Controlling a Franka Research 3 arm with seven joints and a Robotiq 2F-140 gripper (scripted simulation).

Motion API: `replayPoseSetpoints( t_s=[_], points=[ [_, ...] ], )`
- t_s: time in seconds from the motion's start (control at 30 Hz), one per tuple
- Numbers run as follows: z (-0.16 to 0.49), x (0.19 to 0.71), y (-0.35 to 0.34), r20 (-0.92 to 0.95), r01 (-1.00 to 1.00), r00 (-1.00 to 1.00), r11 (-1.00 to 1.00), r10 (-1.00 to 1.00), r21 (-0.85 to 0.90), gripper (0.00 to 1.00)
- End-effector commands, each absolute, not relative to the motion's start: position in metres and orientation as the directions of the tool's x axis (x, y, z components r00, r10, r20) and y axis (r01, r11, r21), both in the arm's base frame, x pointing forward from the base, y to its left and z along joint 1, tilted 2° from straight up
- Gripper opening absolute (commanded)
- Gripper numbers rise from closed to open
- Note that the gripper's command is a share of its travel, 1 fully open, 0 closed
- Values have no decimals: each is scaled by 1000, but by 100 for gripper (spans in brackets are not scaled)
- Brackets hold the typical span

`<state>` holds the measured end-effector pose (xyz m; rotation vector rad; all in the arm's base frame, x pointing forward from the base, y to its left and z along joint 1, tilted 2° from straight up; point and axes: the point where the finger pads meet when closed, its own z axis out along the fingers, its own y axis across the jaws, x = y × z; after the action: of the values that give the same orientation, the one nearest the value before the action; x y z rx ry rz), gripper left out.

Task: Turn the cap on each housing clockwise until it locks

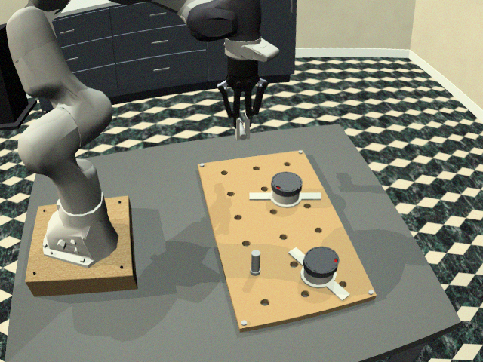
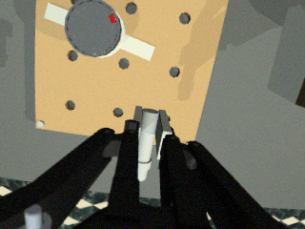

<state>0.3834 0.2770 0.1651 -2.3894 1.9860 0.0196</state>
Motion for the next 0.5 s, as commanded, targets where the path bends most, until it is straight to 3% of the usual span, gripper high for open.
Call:
replayPoseSetpoints(
  t_s=[0.0, 0.47],
  points=[
    [168, 387, 277, -27, -952, 304, -303, -952, -33, 10],
    [167, 387, 277, -17, -833, 553, -552, -833, -39, 10]
  ],
)
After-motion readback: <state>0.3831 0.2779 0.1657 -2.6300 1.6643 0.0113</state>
